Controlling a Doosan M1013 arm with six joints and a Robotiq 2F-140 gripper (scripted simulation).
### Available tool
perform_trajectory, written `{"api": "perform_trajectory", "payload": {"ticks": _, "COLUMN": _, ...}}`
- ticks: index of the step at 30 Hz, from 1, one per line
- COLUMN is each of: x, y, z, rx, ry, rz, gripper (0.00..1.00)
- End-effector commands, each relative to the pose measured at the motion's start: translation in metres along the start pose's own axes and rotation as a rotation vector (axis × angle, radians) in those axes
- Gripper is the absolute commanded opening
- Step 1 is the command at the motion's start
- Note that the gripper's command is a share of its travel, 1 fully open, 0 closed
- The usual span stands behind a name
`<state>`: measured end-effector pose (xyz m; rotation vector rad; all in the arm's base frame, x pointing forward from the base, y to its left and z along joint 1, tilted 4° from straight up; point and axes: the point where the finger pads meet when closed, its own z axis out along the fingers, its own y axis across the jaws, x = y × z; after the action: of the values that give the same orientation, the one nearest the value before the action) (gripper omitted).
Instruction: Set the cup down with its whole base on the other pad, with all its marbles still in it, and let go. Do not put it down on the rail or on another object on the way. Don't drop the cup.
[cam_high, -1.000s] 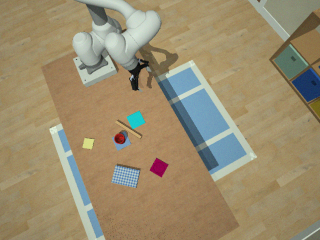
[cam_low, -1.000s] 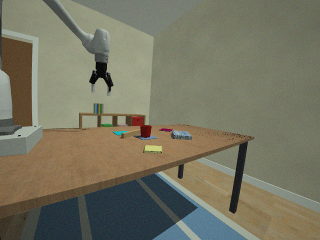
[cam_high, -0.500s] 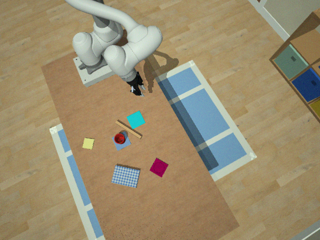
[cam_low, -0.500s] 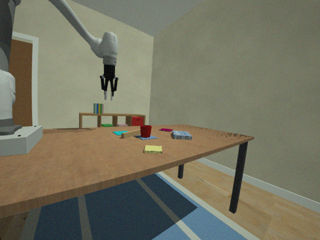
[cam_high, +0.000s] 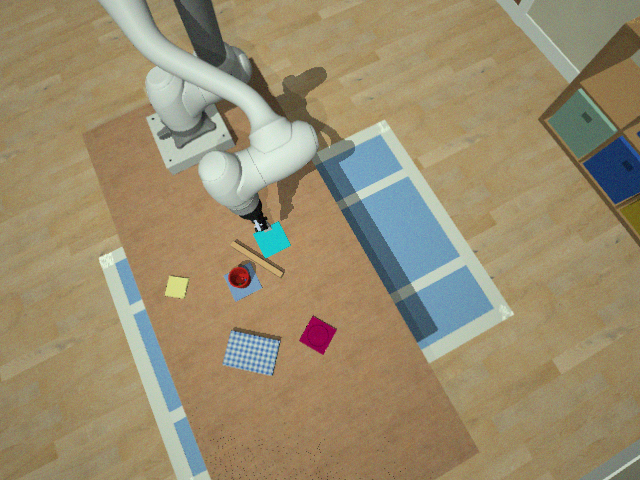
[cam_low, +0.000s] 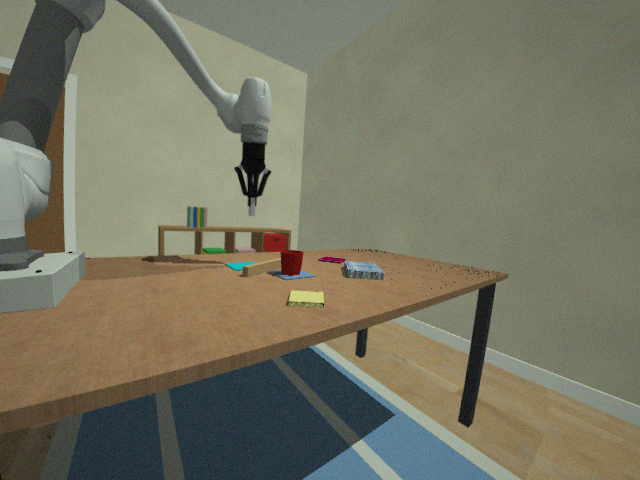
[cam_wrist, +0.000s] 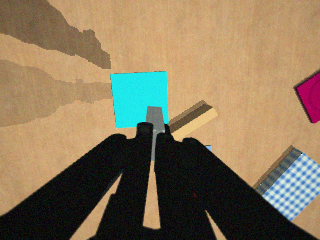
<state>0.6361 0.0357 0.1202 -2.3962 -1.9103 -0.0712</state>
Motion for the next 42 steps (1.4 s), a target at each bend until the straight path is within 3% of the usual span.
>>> {"api": "perform_trajectory", "payload": {"ticks": 1, "x": -0.033, "y": 0.027, "z": 0.014, "rx": 0.004, "ry": -0.012, "rz": -0.142, "gripper": 0.0}}
{"api": "perform_trajectory", "payload": {"ticks": 4, "x": -0.072, "y": 0.05, "z": 0.029, "rx": 0.018, "ry": -0.036, "rz": -0.298, "gripper": 0.0}}
{"api": "perform_trajectory", "payload": {"ticks": 6, "x": -0.072, "y": 0.05, "z": 0.029, "rx": 0.018, "ry": -0.036, "rz": -0.298, "gripper": 0.0}}
{"api": "perform_trajectory", "payload": {"ticks": 10, "x": -0.121, "y": 0.075, "z": 0.049, "rx": 0.041, "ry": -0.059, "rz": -0.486, "gripper": 0.0}}
{"api": "perform_trajectory", "payload": {"ticks": 16, "x": -0.162, "y": 0.091, "z": 0.065, "rx": 0.064, "ry": -0.073, "rz": -0.636, "gripper": 0.0}}
{"api": "perform_trajectory", "payload": {"ticks": 36, "x": -0.165, "y": 0.092, "z": 0.067, "rx": 0.066, "ry": -0.074, "rz": -0.648, "gripper": 0.0}}
{"api": "perform_trajectory", "payload": {"ticks": 37, "x": -0.165, "y": 0.092, "z": 0.067, "rx": 0.066, "ry": -0.074, "rz": -0.648, "gripper": 0.59}}
{"api": "perform_trajectory", "payload": {"ticks": 42, "x": -0.165, "y": 0.092, "z": 0.067, "rx": 0.066, "ry": -0.074, "rz": -0.648, "gripper": 0.59}}
